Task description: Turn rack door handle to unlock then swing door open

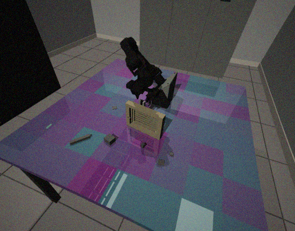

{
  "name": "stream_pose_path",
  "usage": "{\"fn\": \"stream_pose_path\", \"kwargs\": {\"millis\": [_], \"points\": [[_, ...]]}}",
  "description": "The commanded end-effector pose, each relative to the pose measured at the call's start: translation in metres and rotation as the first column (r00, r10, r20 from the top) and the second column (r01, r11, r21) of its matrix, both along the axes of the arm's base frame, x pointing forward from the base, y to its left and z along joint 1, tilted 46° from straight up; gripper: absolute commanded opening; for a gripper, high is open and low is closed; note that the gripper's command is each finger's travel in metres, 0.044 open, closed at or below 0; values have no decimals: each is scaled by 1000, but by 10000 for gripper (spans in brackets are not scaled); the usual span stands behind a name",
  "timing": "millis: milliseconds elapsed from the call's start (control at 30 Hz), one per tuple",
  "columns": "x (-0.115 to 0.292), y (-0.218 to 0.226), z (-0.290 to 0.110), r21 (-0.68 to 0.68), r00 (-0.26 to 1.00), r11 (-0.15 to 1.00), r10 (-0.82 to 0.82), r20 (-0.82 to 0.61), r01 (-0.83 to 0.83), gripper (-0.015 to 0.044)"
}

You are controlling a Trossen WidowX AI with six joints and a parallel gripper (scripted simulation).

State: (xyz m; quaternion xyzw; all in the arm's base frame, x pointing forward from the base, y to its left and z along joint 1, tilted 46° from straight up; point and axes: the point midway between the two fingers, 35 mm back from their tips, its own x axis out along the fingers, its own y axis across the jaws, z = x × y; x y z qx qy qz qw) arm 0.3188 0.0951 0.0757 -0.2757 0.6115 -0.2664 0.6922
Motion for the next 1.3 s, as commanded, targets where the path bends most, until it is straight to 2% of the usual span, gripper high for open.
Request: {"fn": "stream_pose_path", "kwargs": {"millis": [0,933,1167,1267], "points": [[1,-4,-3,-3,1000,1000,6,-1,-6,297],[4,-36,-32,-7,1000,1000,5,0,-5,297],[4,-36,-32,-7,1000,1000,5,0,-5,114],[4,-36,-32,-7,1000,1000,5,0,-5,94]]}}
